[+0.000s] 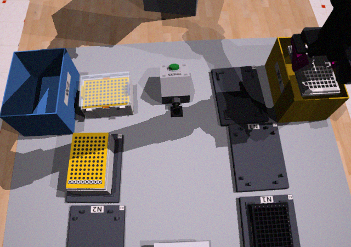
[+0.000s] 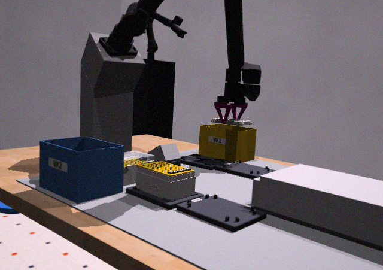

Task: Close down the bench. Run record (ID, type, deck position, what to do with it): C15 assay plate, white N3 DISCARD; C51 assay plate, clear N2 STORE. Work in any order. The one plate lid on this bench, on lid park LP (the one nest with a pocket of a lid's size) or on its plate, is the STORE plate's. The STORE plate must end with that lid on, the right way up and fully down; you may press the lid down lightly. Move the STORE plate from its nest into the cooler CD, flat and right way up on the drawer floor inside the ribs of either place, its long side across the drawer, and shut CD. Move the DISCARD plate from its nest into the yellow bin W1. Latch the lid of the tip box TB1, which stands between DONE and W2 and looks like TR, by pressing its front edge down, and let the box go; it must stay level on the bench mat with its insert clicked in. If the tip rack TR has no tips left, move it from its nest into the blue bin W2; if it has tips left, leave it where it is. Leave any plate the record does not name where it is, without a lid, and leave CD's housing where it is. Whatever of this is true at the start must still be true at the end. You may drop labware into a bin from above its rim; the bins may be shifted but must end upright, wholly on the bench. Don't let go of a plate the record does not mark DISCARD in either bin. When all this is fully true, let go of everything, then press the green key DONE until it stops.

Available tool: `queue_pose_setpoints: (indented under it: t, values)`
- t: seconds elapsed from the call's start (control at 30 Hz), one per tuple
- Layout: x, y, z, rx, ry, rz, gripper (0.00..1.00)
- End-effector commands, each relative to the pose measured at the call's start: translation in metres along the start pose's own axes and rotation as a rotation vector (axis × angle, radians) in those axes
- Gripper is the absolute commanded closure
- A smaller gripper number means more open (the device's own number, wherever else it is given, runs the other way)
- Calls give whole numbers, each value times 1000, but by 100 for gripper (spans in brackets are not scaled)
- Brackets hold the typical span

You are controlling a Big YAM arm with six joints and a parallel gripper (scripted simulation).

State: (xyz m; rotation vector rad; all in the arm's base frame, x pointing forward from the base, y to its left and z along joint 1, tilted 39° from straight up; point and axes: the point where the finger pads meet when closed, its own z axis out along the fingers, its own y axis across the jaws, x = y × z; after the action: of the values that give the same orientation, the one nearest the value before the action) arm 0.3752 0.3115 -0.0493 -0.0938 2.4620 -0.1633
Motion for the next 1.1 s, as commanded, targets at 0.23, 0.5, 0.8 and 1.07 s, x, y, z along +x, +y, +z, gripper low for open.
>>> queue_pose_setpoints:
  t: [0.23,0.5,0.8,1.07]
  values:
    - [1,32,-17,-49,-38,38,100]
    - [3,24,-10,-31,-28,46,100]
    - [3,24,-10,-31,-28,45,100]
    - [3,24,-10,-31,-28,45,100]
